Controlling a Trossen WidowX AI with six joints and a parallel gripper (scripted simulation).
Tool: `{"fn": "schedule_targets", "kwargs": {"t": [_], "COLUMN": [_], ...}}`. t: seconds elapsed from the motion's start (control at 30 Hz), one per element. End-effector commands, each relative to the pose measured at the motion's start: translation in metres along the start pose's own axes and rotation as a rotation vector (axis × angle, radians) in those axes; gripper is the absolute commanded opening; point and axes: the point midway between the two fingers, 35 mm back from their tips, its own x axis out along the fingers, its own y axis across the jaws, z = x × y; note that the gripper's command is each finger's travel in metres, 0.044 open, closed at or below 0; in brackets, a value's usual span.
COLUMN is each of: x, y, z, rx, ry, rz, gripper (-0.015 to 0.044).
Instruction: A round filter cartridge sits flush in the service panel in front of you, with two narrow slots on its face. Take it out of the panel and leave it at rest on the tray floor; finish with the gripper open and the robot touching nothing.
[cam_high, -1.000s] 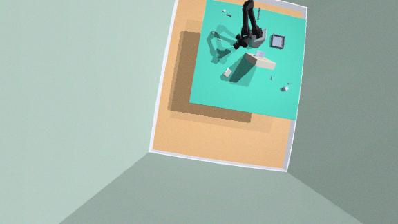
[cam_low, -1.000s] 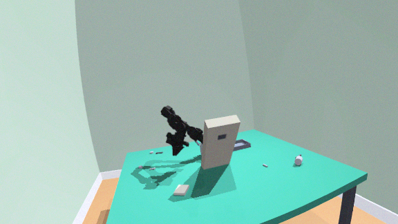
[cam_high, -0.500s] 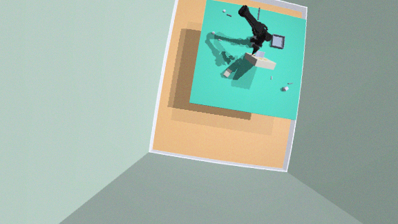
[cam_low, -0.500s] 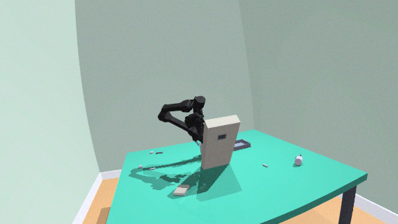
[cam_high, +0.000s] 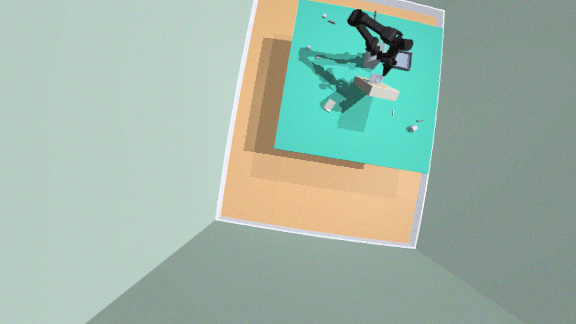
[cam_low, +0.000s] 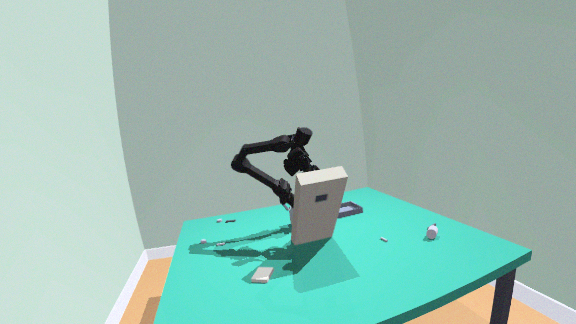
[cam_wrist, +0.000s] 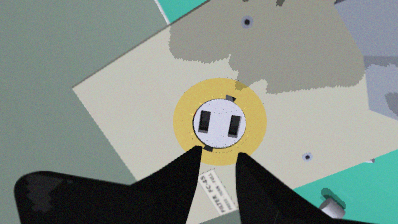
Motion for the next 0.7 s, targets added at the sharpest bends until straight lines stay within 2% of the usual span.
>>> {"fn": "schedule_targets", "kwargs": {"t": [0.0, 0.67], "x": [-0.001, 0.028], "y": [-0.001, -0.003], "z": [-0.003, -0.005], "rx": [0.01, 0.013], "ry": [0.008, 0.007], "rz": [-0.001, -0.009], "gripper": [0.0099, 0.0099]}}
